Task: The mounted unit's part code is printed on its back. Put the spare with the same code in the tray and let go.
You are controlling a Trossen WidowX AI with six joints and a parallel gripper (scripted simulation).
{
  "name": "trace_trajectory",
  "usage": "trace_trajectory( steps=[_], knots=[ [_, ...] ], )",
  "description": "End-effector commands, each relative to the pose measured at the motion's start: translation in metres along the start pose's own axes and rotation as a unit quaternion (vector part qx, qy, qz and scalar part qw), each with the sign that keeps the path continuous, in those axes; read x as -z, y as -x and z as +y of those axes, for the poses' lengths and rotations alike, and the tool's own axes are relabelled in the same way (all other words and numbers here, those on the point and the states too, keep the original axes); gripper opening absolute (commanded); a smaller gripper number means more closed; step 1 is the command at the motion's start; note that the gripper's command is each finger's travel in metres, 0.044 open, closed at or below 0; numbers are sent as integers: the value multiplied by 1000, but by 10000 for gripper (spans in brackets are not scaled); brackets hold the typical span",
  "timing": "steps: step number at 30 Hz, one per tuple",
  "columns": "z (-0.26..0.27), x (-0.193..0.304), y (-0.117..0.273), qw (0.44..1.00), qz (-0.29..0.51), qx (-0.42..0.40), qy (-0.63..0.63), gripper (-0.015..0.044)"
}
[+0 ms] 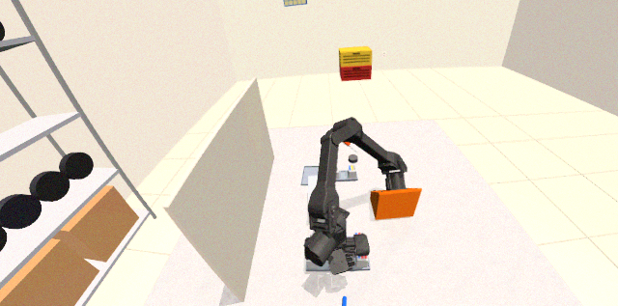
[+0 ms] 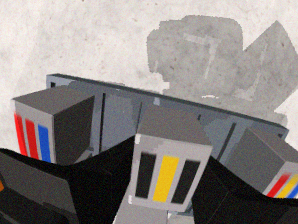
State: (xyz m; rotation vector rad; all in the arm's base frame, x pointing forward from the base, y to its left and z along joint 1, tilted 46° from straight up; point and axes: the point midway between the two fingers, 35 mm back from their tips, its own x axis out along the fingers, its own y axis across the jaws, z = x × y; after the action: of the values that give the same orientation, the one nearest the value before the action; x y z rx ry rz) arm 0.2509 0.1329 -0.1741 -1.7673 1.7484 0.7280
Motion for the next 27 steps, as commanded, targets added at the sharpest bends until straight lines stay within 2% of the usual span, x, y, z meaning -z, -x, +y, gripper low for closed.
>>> trace_trajectory(
  steps=[1,4,13,20,27],
  knots=[
    [0,0,0,1000,0,0,0,0],
    [-1,-1,10,1000,0,0,0,0],
    [0,-1,75,1000,0,1,2,0],
    [-1,-2,80,1000,-3,6,3,0],
    [1,-5,112,1000,-2,3,3,0]
  ],
)
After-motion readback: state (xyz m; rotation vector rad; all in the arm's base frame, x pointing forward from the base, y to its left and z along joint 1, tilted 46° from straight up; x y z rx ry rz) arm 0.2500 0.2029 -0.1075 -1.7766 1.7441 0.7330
